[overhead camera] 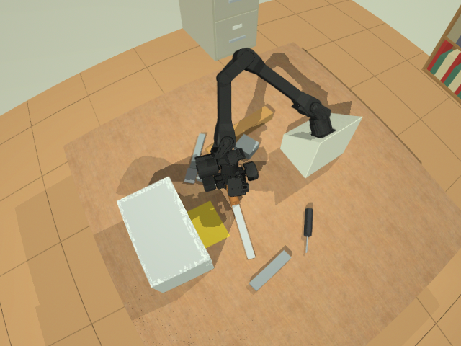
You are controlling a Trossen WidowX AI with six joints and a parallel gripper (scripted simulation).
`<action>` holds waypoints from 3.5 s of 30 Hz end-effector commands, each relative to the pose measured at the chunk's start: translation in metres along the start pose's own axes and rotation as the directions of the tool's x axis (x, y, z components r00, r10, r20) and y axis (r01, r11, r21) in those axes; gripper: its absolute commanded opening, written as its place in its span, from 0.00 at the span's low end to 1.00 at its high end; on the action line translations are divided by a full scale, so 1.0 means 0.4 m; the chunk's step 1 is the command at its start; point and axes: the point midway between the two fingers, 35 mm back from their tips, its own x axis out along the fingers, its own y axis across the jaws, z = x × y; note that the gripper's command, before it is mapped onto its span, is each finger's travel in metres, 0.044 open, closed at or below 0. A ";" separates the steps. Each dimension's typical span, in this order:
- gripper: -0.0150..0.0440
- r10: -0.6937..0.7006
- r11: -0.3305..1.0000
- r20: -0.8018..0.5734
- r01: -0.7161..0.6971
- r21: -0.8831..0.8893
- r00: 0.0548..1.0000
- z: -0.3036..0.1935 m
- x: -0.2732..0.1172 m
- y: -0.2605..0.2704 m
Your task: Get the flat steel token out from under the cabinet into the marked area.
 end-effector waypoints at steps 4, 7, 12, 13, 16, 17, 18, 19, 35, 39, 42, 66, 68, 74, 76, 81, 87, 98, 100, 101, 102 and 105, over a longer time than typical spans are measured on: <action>0.25 -0.005 1.000 0.010 0.005 0.003 1.000 -0.003 -0.039 0.003; 0.25 -0.005 1.000 0.010 0.005 0.003 1.000 -0.006 -0.054 0.004; 0.25 -0.005 1.000 0.010 0.005 0.003 1.000 -0.011 -0.079 0.006; 0.25 -0.005 1.000 0.010 0.005 0.003 1.000 -0.012 -0.084 0.006; 0.25 -0.005 1.000 0.010 0.005 0.003 1.000 -0.014 -0.099 0.008; 0.25 -0.005 1.000 0.010 0.005 0.003 1.000 -0.015 -0.104 0.008; 0.25 -0.005 1.000 0.011 0.005 0.003 1.000 -0.016 -0.109 0.009; 0.25 -0.005 1.000 0.011 0.005 0.003 1.000 -0.017 -0.114 0.009; 0.25 -0.004 1.000 0.012 0.004 0.003 1.000 -0.030 -0.194 0.020; 0.25 -0.004 1.000 0.012 0.004 0.003 1.000 -0.033 -0.213 0.023; 0.25 -0.004 1.000 0.012 0.004 0.003 1.000 -0.035 -0.228 0.025; 0.25 -0.003 1.000 0.014 0.003 0.003 1.000 -0.042 -0.330 0.040; 0.25 -0.003 1.000 0.014 0.003 0.003 1.000 -0.036 -0.333 0.034; 0.25 -0.004 1.000 0.014 0.004 0.003 1.000 -0.014 -0.337 0.011; 0.25 -0.004 1.000 0.014 0.004 0.003 1.000 -0.007 -0.337 0.004; 0.25 -0.004 1.000 0.015 0.004 -0.006 1.000 -0.001 -0.337 -0.001; 0.25 -0.004 0.999 0.014 0.005 -0.050 1.000 -0.005 -0.337 0.002; 0.25 -0.004 0.991 0.014 0.006 -0.136 1.000 -0.006 -0.337 0.002; 0.25 -0.004 0.988 0.014 0.006 -0.151 1.000 -0.006 -0.337 0.002; 0.25 -0.004 0.987 0.014 0.006 -0.159 1.000 -0.006 -0.337 0.002; 0.25 -0.004 0.986 0.014 0.006 -0.167 1.000 -0.007 -0.337 0.002; 0.25 -0.004 0.982 0.014 0.007 -0.190 1.000 -0.007 -0.337 0.002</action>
